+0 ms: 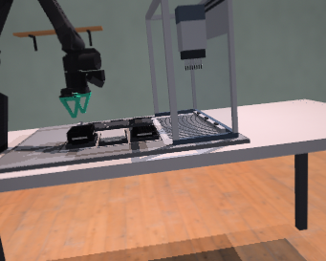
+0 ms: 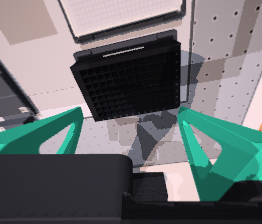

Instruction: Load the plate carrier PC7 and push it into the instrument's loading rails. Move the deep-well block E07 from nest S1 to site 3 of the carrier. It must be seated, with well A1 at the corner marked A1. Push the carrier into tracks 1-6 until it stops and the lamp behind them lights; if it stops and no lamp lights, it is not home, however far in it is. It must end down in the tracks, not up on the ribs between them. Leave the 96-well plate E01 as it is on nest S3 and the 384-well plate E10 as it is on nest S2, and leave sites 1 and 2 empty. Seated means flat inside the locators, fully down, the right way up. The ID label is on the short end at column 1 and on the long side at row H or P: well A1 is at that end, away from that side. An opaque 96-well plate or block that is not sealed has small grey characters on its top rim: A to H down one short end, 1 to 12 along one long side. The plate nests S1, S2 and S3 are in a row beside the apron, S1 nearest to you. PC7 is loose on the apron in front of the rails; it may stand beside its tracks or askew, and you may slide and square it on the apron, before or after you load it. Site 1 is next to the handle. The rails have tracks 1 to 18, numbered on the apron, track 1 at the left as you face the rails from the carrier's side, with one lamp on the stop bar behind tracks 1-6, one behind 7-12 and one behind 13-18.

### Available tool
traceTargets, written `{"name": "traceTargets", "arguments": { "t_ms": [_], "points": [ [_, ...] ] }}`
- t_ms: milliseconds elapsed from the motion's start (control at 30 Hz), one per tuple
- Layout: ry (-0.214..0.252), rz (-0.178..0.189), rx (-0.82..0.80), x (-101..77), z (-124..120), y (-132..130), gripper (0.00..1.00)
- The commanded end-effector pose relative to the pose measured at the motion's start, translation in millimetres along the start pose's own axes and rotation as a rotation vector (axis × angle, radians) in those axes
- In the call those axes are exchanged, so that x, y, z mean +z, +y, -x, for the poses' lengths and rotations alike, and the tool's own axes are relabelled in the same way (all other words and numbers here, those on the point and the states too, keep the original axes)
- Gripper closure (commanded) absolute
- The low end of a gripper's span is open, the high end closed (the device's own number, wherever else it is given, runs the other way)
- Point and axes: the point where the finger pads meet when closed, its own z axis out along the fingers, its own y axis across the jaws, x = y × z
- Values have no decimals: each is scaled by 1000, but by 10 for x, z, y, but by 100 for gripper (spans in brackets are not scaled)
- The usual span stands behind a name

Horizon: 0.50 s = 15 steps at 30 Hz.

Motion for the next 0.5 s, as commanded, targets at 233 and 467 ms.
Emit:
{"name": "traceTargets", "arguments": {
  "t_ms": [233,467],
  "points": [
    [-25,0,325,2,129,35,0],
    [-25,3,558,2,128,34,0]
  ]
}}
